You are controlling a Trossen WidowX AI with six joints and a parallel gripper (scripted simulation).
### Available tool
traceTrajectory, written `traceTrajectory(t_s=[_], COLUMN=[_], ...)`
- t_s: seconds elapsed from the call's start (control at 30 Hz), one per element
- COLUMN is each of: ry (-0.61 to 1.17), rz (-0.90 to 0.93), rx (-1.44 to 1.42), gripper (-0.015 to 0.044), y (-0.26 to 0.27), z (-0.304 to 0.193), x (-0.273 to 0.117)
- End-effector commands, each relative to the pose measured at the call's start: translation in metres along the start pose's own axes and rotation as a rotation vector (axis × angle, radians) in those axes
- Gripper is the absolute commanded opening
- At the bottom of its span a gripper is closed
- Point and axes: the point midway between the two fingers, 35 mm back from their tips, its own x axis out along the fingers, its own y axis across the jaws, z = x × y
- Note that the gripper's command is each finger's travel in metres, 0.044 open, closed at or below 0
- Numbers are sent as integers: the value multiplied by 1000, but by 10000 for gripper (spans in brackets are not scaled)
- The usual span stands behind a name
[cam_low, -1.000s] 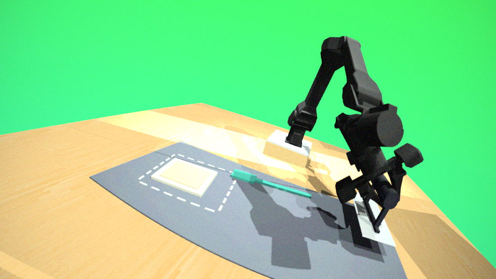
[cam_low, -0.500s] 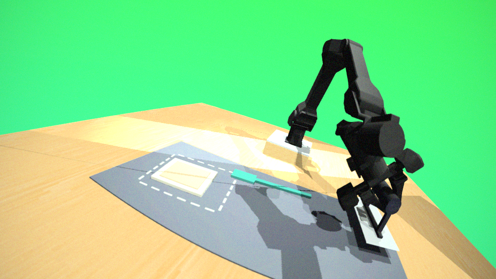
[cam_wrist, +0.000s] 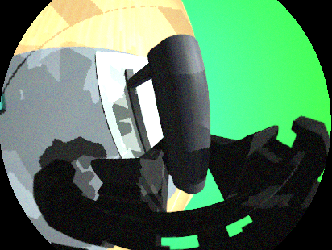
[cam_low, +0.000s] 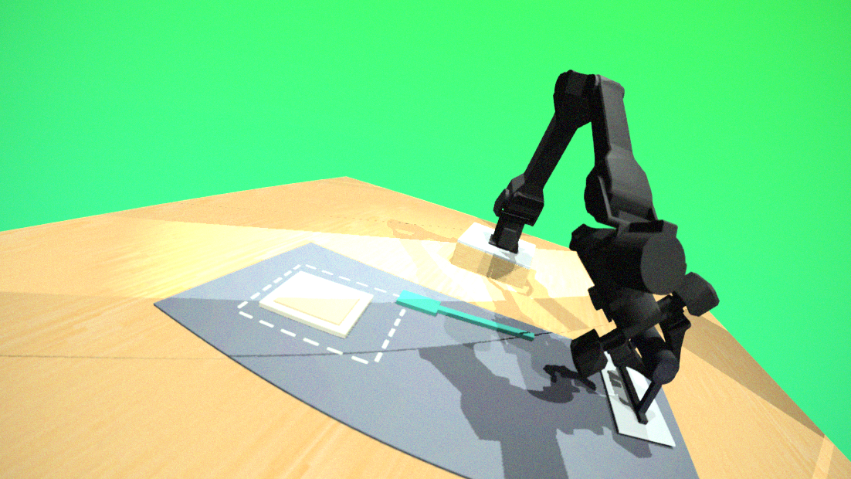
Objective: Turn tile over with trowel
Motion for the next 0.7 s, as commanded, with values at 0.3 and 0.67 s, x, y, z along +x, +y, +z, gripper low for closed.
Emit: traceTrajectory(t_s=[0.3,0.67], ry=[-1,-1], rz=[-6,-6], rx=[-4,-4], gripper=[263,300], y=[1,1], z=[0,0], x=[2,0])
